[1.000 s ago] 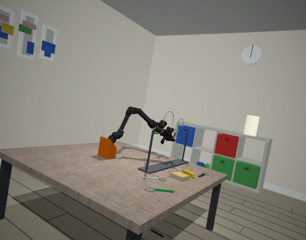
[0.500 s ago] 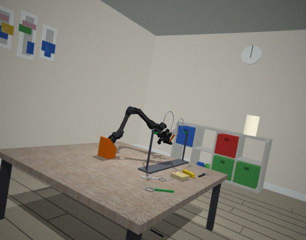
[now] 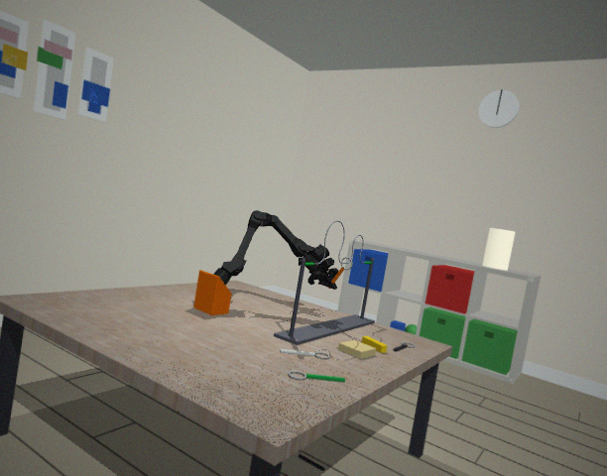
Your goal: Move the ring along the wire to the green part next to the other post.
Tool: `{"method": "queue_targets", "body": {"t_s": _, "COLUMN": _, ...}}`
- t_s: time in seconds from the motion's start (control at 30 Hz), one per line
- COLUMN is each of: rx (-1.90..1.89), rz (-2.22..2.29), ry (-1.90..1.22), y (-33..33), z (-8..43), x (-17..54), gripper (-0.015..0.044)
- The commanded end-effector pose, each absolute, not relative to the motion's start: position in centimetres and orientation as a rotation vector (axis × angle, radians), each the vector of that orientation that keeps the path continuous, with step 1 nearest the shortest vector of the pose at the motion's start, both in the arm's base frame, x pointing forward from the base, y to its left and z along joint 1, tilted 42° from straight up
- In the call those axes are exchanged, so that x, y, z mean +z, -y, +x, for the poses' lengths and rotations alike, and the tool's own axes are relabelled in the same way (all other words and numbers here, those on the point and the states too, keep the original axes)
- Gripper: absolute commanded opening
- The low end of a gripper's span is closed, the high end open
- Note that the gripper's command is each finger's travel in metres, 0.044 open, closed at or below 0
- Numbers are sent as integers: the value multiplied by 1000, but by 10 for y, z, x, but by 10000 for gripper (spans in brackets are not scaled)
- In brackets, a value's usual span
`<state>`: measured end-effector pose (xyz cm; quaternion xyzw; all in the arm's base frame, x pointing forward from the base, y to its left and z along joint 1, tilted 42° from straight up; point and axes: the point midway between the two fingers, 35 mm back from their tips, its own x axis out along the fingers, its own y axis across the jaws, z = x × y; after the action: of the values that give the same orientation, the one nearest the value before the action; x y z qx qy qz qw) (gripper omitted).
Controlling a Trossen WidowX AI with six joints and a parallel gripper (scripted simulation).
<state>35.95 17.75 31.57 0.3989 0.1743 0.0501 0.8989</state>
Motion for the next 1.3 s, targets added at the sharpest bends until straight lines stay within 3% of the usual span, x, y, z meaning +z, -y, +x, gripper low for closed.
{"method": "queue_targets", "body": {"t_s": 0.0, "rx": 81, "rz": 783, "ry": -365, "y": -170, "z": 359, "x": 308, "gripper": -150}}
{"method": "queue_targets", "body": {"t_s": 1.27, "rx": -16, "rz": 530, "ry": -390, "y": -121, "z": 356, "x": 264, "gripper": -150}}
